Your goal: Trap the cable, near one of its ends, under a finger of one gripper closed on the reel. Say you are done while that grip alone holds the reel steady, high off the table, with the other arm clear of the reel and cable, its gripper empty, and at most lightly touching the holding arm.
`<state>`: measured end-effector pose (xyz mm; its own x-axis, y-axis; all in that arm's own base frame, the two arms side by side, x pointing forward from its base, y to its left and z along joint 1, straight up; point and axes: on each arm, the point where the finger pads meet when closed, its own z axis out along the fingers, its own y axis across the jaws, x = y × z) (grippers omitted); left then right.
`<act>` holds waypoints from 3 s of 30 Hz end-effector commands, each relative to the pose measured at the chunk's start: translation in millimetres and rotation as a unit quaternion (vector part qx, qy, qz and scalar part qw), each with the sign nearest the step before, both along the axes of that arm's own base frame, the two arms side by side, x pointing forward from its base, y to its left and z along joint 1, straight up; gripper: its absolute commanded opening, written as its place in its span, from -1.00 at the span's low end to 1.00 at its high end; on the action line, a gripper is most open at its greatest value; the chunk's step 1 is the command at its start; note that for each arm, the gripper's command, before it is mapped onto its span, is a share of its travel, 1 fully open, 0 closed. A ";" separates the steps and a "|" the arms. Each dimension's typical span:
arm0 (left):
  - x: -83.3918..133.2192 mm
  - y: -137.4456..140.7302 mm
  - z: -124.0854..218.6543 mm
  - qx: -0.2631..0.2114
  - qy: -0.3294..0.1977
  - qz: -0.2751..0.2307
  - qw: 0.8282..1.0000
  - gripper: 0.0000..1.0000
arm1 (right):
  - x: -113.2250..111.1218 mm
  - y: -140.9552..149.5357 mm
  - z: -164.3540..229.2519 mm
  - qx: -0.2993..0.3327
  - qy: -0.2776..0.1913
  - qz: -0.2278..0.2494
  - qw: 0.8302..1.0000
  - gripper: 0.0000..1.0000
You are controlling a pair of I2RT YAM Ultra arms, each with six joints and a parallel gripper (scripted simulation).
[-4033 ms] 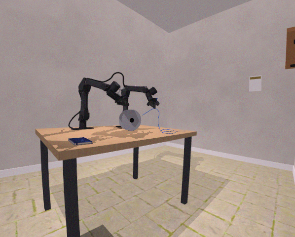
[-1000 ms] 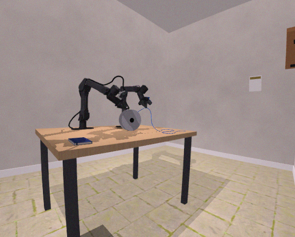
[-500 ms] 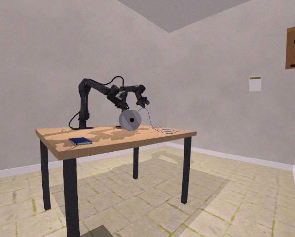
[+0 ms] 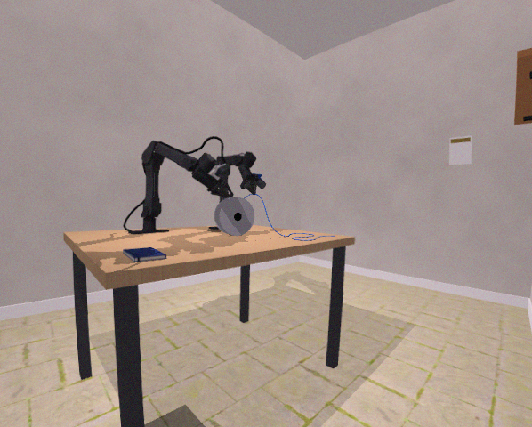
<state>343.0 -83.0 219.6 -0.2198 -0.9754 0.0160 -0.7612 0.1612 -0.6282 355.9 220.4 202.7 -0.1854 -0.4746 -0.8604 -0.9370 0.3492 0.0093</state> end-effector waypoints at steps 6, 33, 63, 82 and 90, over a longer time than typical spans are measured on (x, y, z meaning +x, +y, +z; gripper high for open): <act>-3.8 0.1 8.1 0.005 -0.018 0.017 1.000 -1.00 | -7.0 5.6 10.4 0.008 -0.008 0.010 1.000 0.50; -0.8 -32.6 7.1 0.008 -0.020 0.013 1.000 -1.00 | 1.3 -1.0 15.3 0.007 -0.014 0.003 1.000 0.50; -4.7 -29.5 10.5 0.004 -0.030 0.016 0.999 -1.00 | -2.1 1.4 9.6 0.007 -0.007 0.005 1.000 0.50; -5.7 -29.5 14.5 0.010 -0.016 0.015 1.000 -1.00 | -4.5 3.9 6.4 0.007 -0.005 0.008 1.000 0.50; -2.6 -30.5 17.7 0.007 -0.023 0.016 1.000 -1.00 | -5.5 5.0 5.1 0.008 -0.005 0.009 1.000 0.50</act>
<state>333.2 -113.0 217.5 -0.1913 -0.9815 0.0061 -0.7698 0.1462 -0.6213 356.0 220.3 203.0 -0.1856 -0.4749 -0.8603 -0.9370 0.3491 0.0094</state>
